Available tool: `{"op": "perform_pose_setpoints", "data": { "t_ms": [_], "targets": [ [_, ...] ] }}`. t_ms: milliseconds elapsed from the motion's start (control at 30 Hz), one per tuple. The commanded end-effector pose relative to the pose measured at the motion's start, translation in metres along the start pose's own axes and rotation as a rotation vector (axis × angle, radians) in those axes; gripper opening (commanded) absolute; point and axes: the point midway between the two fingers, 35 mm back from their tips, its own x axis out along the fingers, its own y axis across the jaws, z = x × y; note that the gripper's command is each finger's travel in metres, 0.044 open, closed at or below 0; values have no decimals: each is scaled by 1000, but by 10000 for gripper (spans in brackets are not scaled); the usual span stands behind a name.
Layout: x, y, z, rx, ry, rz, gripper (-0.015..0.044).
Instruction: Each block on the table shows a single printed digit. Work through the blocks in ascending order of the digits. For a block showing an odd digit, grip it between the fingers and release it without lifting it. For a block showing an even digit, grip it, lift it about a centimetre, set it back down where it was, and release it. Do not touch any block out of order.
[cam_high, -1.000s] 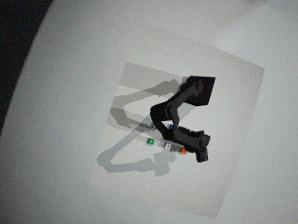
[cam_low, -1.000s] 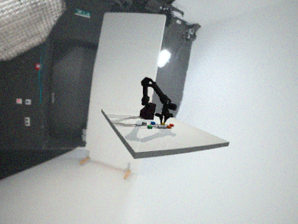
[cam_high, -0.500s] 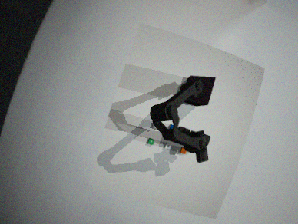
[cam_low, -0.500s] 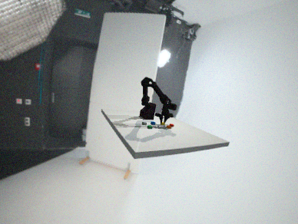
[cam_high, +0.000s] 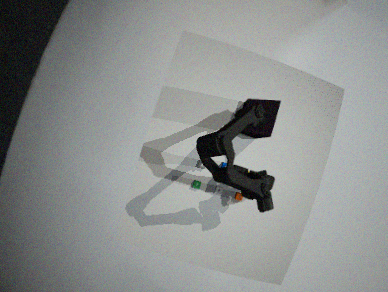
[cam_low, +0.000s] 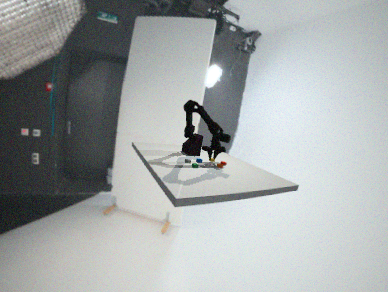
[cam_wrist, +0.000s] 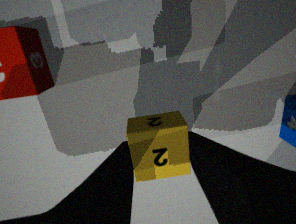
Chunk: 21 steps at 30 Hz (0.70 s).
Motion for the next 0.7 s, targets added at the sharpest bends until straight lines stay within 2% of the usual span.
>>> {"op": "perform_pose_setpoints", "data": {
  "t_ms": [0,667],
  "targets": [
    [-6,-1,2,12,-2,4,120],
    [0,-1,2,12,-2,3,120]
  ]
}}
